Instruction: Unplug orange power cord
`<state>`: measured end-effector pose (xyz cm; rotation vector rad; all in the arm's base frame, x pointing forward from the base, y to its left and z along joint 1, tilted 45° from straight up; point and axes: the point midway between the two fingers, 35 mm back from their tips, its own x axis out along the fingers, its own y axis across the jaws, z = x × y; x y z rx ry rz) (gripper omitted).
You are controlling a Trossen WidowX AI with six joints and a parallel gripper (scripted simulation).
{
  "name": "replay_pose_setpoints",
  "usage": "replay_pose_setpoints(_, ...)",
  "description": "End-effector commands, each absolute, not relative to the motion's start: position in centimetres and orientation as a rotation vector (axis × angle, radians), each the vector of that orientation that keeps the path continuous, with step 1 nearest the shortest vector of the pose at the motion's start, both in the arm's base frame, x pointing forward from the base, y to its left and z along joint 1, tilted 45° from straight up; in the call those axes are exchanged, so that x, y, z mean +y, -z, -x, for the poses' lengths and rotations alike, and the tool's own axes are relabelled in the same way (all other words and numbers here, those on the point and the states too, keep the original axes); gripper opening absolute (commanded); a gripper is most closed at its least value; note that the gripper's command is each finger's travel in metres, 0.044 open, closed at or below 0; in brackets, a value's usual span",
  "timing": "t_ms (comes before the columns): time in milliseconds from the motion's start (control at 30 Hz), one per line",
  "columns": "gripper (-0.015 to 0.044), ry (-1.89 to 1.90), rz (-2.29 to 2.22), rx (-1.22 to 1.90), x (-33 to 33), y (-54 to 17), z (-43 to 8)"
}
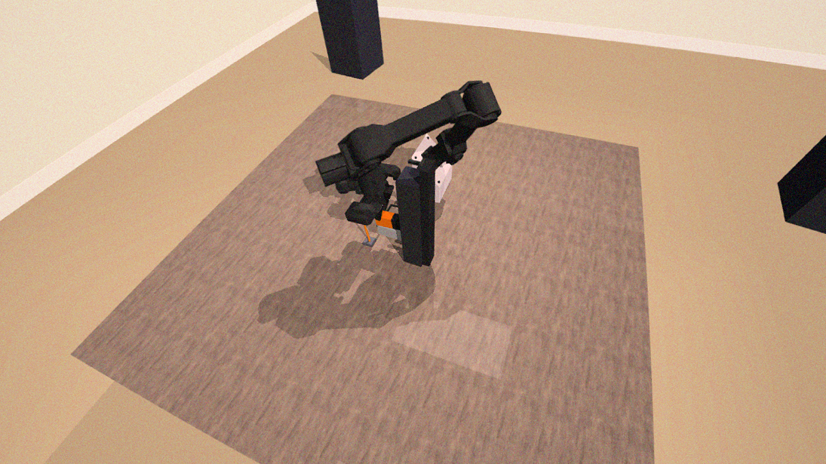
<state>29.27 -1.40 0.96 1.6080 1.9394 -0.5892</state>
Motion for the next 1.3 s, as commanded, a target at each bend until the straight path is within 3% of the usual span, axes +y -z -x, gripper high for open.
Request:
replay_pose_setpoints(0,0.0000,0.644,-1.573,1.866,-4.8,1.0,-30.0)
replay_pose_setpoints(333,0.0000,0.644,-1.574,1.866,-6.1,2.0,-30.1)
replay_pose_setpoints(900,0.0440,0.645,-1.576,1.867,-7.3,2.9,-30.1)
replay_pose_setpoints(1267,0.0440,0.645,-1.575,1.865,-10.7,5.1,-30.6)
